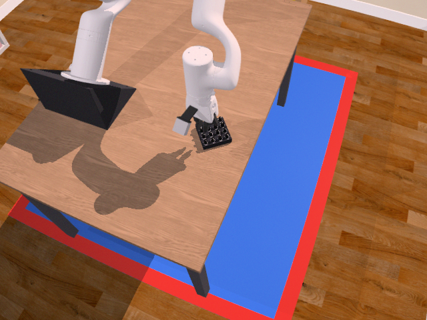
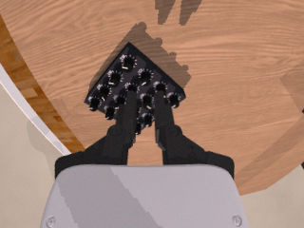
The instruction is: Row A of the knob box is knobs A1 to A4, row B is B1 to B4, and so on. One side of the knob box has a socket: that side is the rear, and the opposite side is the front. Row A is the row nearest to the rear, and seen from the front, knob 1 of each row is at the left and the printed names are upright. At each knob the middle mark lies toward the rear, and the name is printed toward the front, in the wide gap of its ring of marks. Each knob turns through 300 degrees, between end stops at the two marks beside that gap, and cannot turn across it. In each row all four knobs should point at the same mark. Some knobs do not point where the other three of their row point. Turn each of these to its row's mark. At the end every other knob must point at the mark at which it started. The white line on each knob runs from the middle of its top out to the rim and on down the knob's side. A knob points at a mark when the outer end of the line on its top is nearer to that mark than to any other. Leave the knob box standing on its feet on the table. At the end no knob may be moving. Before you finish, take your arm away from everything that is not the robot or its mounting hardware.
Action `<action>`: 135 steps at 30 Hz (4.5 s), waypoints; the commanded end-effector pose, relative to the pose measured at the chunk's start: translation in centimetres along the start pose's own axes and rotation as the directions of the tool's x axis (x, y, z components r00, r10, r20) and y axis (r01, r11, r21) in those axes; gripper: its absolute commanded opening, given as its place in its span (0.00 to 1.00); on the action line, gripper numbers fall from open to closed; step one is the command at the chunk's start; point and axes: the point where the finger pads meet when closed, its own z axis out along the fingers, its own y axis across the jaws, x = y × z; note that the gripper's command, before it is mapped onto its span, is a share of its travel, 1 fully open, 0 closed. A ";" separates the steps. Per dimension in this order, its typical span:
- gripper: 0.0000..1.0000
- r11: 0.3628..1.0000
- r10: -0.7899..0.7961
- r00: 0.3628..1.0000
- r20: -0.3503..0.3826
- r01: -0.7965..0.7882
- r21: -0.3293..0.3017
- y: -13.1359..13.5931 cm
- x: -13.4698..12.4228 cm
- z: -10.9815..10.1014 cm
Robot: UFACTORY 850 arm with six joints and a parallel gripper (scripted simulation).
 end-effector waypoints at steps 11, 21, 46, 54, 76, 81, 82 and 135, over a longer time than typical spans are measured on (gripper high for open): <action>0.19 0.905 -0.425 0.905 -0.002 0.425 0.013 -0.1 0.0 -0.6; 0.19 0.756 -0.654 0.756 -0.005 0.654 0.012 -0.1 0.0 -0.9; 0.19 0.533 -0.846 0.533 -0.008 0.846 0.010 -0.1 0.0 -1.2; 0.19 0.533 -0.846 0.533 -0.008 0.846 0.010 -0.1 0.0 -1.2; 0.19 0.533 -0.846 0.533 -0.008 0.846 0.010 -0.1 0.0 -1.2; 0.19 0.533 -0.846 0.533 -0.009 0.846 0.010 -0.1 0.0 -1.1; 0.19 0.533 -0.846 0.533 -0.009 0.846 0.010 -0.1 0.0 -1.0; 0.19 0.533 -0.846 0.533 -0.009 0.846 0.010 -0.1 0.0 3.2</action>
